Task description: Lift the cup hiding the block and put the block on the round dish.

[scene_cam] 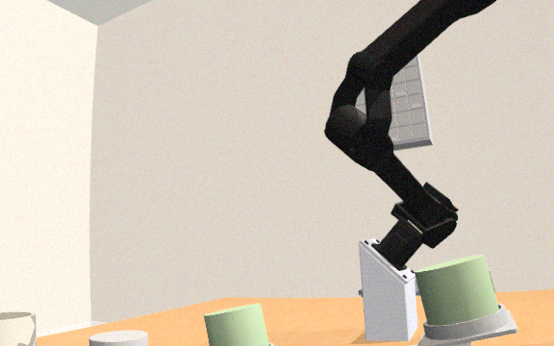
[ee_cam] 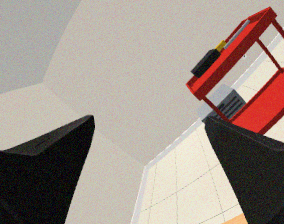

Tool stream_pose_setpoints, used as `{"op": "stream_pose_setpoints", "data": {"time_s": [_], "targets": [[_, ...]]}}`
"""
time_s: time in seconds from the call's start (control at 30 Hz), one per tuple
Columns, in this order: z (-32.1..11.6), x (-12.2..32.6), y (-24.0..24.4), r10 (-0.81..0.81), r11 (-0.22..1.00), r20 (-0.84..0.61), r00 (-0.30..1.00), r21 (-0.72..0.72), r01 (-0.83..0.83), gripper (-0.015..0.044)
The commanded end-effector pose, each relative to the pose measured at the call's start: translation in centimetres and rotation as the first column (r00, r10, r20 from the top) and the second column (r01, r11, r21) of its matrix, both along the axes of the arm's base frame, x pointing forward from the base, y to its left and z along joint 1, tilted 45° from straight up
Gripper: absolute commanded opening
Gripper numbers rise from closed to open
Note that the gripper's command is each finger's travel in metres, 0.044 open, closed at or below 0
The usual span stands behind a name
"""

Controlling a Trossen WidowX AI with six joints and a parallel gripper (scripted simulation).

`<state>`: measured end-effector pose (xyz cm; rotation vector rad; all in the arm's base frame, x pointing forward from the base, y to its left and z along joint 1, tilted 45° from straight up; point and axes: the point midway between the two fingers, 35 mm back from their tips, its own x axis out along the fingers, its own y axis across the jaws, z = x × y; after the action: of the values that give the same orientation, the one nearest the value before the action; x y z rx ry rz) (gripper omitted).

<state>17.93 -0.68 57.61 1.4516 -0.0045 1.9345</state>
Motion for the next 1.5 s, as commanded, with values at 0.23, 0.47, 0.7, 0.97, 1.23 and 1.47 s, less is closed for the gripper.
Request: {"op": "stream_pose_setpoints", "data": {"time_s": [0.23, 0.47, 0.7, 0.97, 1.23, 1.47], "targets": [[0.1, -4.2, 0.4, -0.134, 0.989, 0.143, 0.981, -0.038, 0.141, 0.044], [-0.5, -9.2, 1.1, -0.217, 0.971, 0.291, 0.932, -0.031, 0.236, 0.044], [-1.2, -13.2, 2.4, -0.343, 0.92, 0.445, 0.827, -0.017, 0.391, 0.044], [-2.7, -16.8, 5.4, -0.435, 0.834, 0.611, 0.661, -0.002, 0.551, 0.044], [-5.0, -18.7, 9.6, -0.454, 0.722, 0.758, 0.468, 0.006, 0.691, 0.044], [-7.8, -18.7, 13.7, -0.402, 0.612, 0.862, 0.308, 0.003, 0.791, 0.044]]}}
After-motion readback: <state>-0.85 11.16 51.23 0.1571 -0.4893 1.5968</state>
